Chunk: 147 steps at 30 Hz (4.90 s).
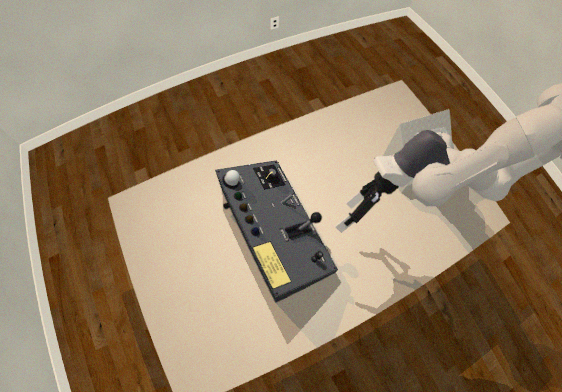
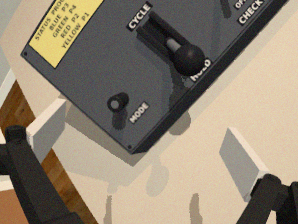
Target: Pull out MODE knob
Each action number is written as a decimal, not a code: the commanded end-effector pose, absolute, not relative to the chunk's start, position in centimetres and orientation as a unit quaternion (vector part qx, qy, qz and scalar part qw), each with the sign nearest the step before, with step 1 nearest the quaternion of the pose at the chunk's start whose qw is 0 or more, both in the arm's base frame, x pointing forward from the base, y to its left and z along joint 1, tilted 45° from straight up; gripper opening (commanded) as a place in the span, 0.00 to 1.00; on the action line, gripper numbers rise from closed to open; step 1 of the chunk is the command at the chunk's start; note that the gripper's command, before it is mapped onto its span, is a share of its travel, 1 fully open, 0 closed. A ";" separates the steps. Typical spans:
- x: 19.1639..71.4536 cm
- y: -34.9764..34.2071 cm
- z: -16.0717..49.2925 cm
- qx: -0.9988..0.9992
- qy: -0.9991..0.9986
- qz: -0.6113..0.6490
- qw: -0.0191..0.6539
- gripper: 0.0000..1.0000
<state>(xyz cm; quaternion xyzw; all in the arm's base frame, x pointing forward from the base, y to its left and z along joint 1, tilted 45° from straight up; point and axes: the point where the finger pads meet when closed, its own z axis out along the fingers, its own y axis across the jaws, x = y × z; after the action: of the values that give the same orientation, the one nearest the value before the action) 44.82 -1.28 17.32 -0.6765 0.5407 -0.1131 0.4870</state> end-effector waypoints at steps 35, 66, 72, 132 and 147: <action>44.9 -1.8 17.0 -0.844 0.172 -0.329 0.387 1.00; 44.9 -1.8 17.0 -0.844 0.172 -0.329 0.387 1.00; 44.9 -1.8 17.0 -0.844 0.172 -0.329 0.387 1.00; 45.3 -19.8 11.8 -0.825 0.165 -0.364 0.399 1.00; 41.4 -23.7 4.9 -0.844 0.172 -0.329 0.387 1.00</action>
<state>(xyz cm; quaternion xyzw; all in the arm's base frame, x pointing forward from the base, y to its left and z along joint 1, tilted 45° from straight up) 41.50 -24.09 4.95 -0.8403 0.1878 -0.3289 0.3878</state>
